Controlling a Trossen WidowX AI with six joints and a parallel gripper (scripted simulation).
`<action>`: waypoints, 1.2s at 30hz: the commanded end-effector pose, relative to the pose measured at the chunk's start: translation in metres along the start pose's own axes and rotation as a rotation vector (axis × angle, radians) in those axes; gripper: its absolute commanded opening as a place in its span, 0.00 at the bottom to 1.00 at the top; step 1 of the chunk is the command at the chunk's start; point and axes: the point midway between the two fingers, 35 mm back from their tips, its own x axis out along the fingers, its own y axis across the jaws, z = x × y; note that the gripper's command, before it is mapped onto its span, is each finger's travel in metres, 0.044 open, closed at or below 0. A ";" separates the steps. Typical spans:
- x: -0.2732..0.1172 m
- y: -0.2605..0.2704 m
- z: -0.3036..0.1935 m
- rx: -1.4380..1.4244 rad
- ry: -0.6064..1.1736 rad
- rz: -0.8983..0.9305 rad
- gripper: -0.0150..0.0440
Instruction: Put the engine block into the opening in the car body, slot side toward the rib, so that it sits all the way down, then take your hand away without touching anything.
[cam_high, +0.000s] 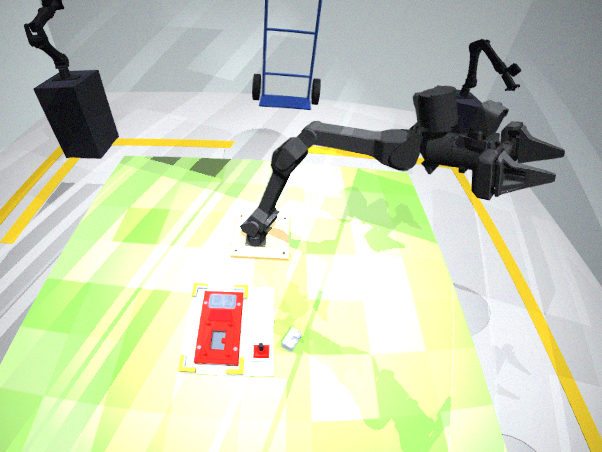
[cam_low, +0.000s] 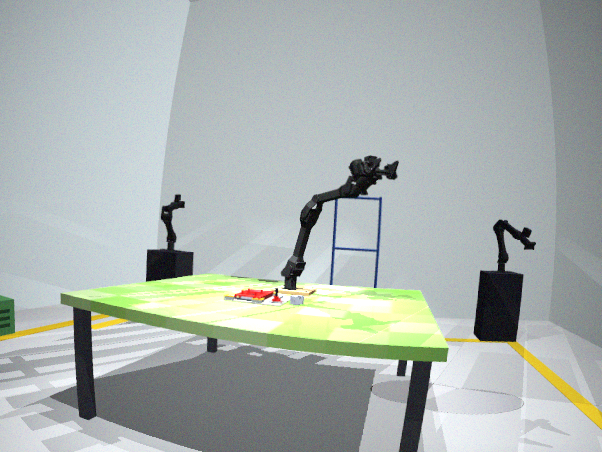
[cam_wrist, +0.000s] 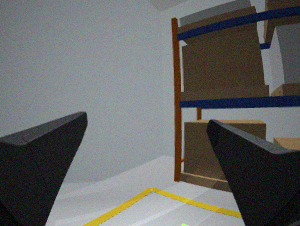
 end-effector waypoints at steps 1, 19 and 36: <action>0.002 -0.010 -0.015 0.040 0.054 -0.006 1.00; -0.003 -0.063 -0.095 0.318 0.337 -0.126 1.00; -0.032 -0.120 -0.166 0.618 0.572 -0.367 1.00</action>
